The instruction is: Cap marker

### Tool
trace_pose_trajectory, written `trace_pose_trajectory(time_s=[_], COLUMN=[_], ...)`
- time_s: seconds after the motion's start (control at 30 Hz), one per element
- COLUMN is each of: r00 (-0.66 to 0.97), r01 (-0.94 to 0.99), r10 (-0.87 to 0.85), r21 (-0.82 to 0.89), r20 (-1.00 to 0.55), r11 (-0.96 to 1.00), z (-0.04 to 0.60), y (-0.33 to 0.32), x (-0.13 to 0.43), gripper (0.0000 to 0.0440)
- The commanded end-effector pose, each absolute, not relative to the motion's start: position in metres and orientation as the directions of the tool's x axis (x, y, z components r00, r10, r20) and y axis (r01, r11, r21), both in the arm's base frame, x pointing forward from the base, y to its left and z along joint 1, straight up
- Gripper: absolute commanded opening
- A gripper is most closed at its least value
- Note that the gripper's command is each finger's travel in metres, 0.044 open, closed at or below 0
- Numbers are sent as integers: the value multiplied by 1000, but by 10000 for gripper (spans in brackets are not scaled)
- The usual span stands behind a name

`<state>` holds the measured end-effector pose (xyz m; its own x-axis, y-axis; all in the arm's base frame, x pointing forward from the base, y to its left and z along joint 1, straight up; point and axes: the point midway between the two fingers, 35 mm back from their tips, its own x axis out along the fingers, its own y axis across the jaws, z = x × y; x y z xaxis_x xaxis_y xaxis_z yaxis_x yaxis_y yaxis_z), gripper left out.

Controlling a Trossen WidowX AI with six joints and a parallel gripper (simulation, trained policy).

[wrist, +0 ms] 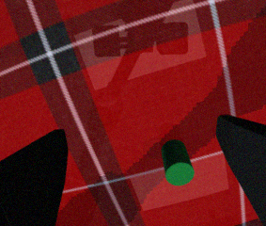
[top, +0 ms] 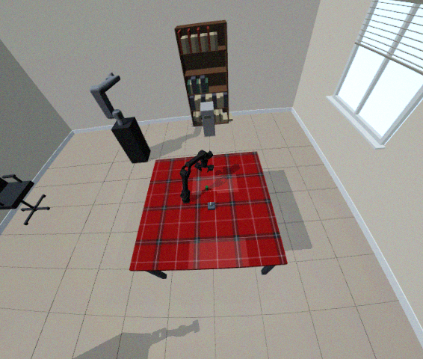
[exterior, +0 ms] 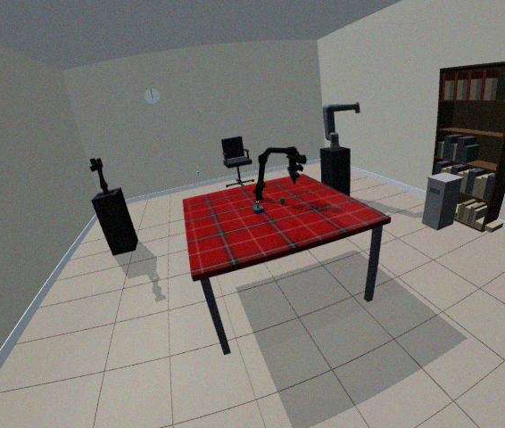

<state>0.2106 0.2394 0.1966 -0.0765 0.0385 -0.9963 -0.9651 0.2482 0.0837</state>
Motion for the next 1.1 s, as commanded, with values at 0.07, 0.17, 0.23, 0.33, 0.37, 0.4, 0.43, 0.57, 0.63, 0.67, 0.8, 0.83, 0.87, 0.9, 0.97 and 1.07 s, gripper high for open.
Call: trace_pose_trajectory(time_s=[0.07, 0.17, 0.23, 0.33, 0.37, 0.4, 0.43, 0.57, 0.63, 0.67, 0.8, 0.83, 0.87, 0.9, 0.97, 1.07], r00=[-79, -79, -80, -80, -81, -81, -82, -87, -91, -94, -109, -112, -115, -118, -125, -136], r01=[-958, -952, -949, -943, -941, -939, -937, -930, -926, -924, -916, -915, -913, -911, -908, -903], r10=[17, 11, 7, 1, 0, -2, -4, -12, -17, -19, -32, -34, -37, -39, -44, -51], r21=[80, 79, 78, 77, 76, 76, 76, 77, 79, 80, 88, 90, 91, 93, 97, 103], r20=[-997, -997, -997, -997, -997, -997, -997, -996, -996, -995, -994, -993, -993, -992, -991, -989], r11=[277, 295, 307, 324, 329, 335, 340, 360, 369, 373, 390, 394, 398, 401, 408, 417], z=[192, 190, 189, 187, 186, 185, 185, 182, 181, 180, 177, 176, 175, 174, 173, 170], y=[227, 220, 216, 209, 207, 205, 203, 195, 191, 189, 181, 179, 177, 176, 173, 168], x=[221, 226, 230, 235, 237, 238, 240, 245, 246, 247, 247, 248, 248, 248, 247, 247], gripper=[319, 318, 317, 317, 316, 316, 316, 315, 315, 315, 315, 315, 315, 315, 315, 314])
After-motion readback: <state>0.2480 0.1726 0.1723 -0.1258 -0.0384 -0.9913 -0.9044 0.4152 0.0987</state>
